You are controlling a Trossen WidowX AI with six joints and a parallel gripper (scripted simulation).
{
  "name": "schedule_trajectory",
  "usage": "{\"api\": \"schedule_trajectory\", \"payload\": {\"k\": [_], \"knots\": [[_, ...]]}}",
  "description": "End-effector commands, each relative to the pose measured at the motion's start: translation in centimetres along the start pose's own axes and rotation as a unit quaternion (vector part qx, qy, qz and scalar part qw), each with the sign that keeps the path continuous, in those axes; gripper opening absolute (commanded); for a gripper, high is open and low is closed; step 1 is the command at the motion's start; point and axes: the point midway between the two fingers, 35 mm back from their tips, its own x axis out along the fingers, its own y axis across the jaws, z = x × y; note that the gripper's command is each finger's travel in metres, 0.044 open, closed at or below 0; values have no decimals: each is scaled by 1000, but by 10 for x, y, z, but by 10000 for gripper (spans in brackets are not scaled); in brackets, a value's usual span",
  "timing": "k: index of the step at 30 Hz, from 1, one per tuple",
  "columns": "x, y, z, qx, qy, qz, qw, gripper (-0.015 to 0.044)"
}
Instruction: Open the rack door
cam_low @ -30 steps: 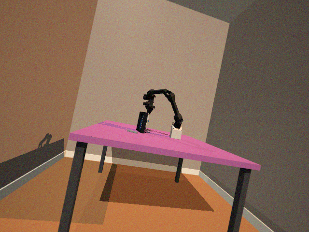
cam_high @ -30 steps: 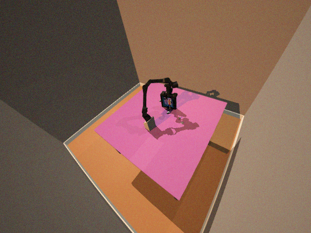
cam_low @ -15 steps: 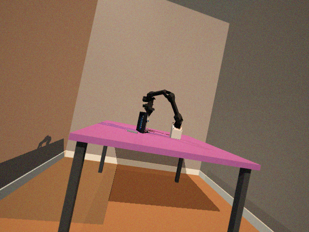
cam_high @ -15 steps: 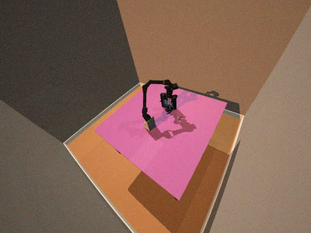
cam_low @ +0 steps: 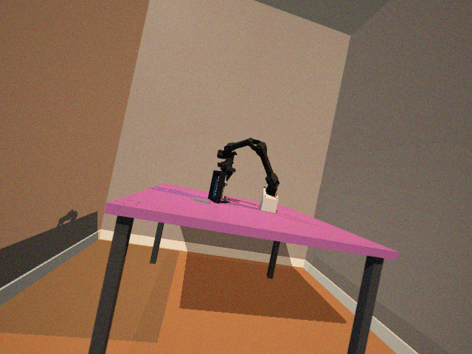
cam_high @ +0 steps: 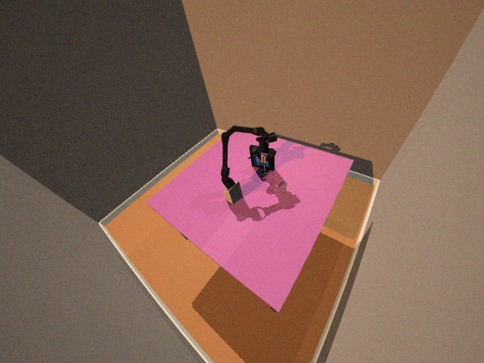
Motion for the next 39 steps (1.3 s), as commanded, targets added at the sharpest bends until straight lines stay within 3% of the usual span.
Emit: {"api": "schedule_trajectory", "payload": {"k": [1, 7, 20, 25, 39], "knots": [[3, 1, -1, 4, -2, 2, 1000, 254], [3, 1, -1, 4, -2, 2, 1000, 96], [3, 1, -1, 4, -2, 2, 1000, 10], [3, 1, -1, 21, -2, 2, 1000, 9], [3, 1, -1, 353, -1, 3, 936, 9]]}}
